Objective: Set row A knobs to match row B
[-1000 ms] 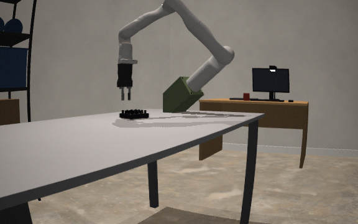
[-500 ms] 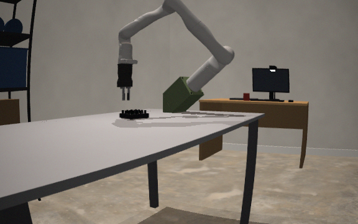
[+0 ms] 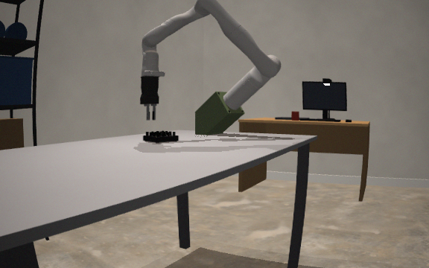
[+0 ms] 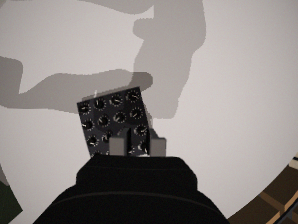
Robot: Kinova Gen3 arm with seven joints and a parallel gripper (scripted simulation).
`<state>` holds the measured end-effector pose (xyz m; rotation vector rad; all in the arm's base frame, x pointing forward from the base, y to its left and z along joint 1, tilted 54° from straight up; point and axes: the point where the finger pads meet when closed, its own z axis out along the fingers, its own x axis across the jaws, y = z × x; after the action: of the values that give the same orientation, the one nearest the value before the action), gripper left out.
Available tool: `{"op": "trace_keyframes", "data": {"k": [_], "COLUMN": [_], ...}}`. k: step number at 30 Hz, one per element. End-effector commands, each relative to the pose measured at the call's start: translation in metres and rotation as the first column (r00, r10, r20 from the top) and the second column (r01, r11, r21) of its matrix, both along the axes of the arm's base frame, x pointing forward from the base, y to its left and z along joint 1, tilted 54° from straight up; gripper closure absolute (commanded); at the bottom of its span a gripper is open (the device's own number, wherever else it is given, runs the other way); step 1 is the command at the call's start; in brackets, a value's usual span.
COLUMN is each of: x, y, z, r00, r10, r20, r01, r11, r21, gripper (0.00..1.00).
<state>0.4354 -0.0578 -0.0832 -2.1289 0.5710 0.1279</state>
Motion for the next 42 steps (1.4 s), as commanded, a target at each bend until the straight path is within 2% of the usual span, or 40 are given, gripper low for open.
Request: {"op": "trace_keyframes", "data": {"k": [1, 27, 42], "x": [0.000, 0.003, 0.006], "y": [-0.001, 0.010, 0.025], "z": [0.000, -0.009, -0.020], "r00": [1.000, 1.000, 1.000], "r10": [-0.002, 0.003, 0.003], "r20": [0.001, 0.005, 0.005], "r01": [0.002, -0.003, -0.003], "r11": [1.000, 1.000, 1.000], "r21": [-0.002, -0.002, -0.002], "gripper": [0.54, 0.54, 0.54]}}
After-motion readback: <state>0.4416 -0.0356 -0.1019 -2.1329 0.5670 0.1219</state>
